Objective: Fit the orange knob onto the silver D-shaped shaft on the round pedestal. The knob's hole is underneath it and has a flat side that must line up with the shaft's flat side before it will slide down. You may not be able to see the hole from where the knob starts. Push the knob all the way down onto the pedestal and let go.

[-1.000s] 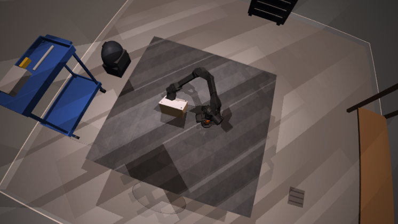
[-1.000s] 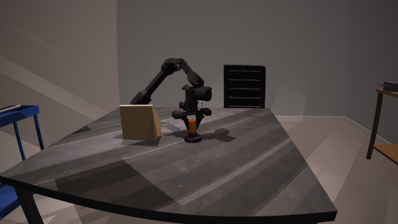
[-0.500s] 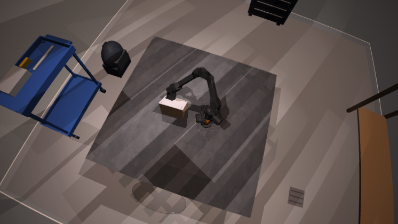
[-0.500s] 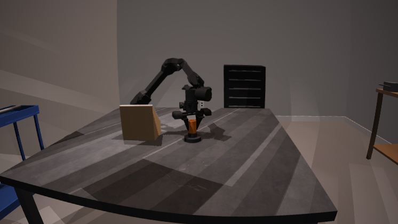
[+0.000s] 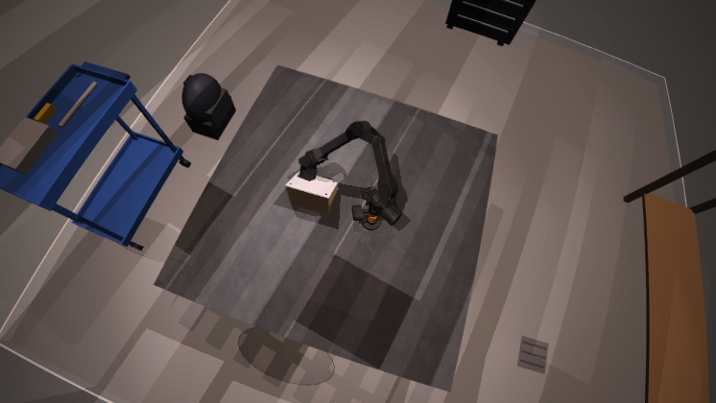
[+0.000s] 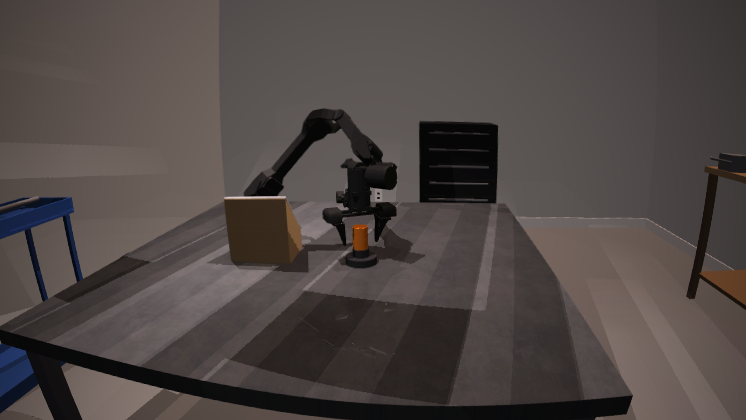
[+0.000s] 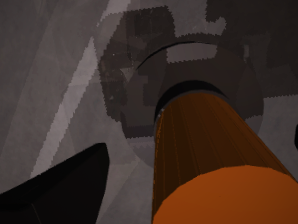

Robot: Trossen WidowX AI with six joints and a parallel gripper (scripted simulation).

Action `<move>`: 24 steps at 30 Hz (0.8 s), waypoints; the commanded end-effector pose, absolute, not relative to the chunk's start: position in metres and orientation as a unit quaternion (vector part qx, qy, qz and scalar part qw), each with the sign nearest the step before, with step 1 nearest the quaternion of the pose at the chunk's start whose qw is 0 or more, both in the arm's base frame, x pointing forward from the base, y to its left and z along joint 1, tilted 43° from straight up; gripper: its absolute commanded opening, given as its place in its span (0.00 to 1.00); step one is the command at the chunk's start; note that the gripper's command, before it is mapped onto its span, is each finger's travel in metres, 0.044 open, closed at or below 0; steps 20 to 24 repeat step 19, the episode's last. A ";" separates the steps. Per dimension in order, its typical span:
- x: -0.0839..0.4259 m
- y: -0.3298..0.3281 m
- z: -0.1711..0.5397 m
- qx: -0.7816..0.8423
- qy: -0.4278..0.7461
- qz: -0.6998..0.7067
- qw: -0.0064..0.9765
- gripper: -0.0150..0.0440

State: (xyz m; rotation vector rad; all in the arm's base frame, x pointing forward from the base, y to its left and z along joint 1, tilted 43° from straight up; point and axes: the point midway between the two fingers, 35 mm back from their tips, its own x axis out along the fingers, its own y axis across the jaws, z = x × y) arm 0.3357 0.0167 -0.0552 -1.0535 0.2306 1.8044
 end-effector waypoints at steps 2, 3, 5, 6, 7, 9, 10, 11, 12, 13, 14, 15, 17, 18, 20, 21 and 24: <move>0.336 0.017 -0.055 -0.435 0.095 0.745 0.496 1.00; 0.336 0.017 -0.055 -0.435 0.095 0.745 0.496 1.00; 0.337 0.013 -0.051 -0.434 0.098 0.745 0.498 1.00; 0.339 0.008 -0.046 -0.433 0.101 0.744 0.499 1.00; 0.341 0.001 -0.039 -0.431 0.105 0.743 0.502 1.00; 0.345 -0.016 -0.021 -0.431 0.106 0.742 0.502 1.00; 0.347 -0.026 -0.010 -0.432 0.105 0.743 0.501 1.00; 0.348 -0.033 -0.001 -0.433 0.102 0.744 0.499 1.00; 0.348 -0.039 0.006 -0.434 0.100 0.744 0.498 1.00; 0.348 -0.043 0.011 -0.435 0.098 0.745 0.497 1.00; 0.350 -0.046 0.013 -0.436 0.097 0.745 0.496 1.00; 0.350 -0.047 0.013 -0.436 0.097 0.745 0.496 1.00; 0.350 -0.047 0.013 -0.436 0.097 0.745 0.496 1.00; 0.350 -0.047 0.013 -0.436 0.097 0.745 0.496 1.00; 0.350 -0.047 0.013 -0.436 0.097 0.745 0.496 1.00; 0.350 -0.047 0.013 -0.436 0.097 0.745 0.496 1.00; 0.350 -0.047 0.013 -0.436 0.097 0.745 0.496 1.00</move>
